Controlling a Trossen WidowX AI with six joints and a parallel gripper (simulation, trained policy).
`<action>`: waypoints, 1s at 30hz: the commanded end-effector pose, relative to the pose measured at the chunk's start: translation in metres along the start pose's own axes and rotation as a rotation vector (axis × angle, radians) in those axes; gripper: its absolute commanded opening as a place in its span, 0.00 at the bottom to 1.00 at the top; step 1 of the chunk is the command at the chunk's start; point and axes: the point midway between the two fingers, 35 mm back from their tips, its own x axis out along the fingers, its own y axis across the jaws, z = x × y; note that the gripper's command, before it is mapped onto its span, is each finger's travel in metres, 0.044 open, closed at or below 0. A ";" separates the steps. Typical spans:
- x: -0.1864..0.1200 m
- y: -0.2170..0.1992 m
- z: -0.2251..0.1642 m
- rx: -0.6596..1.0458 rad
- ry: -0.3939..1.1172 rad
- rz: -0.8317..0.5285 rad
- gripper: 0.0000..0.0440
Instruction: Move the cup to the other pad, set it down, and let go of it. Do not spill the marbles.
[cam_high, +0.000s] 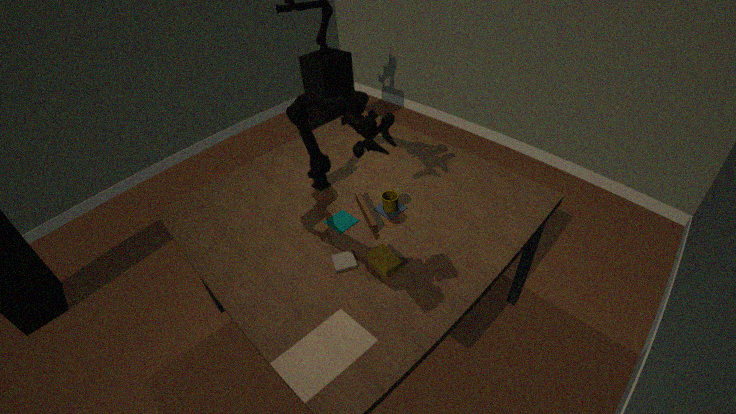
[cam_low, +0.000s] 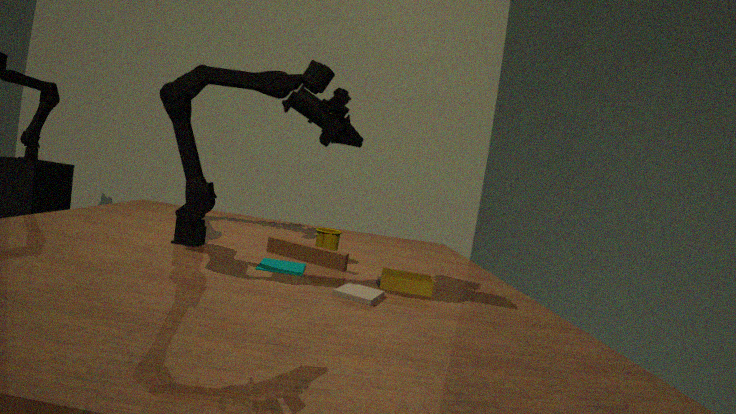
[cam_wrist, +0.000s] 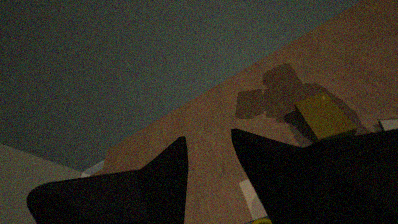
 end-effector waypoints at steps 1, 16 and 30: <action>0.007 0.004 -0.004 0.059 0.059 -0.016 0.38; 0.019 0.014 -0.017 0.258 0.232 -0.100 0.40; 0.029 0.014 -0.038 0.413 0.383 -0.233 0.38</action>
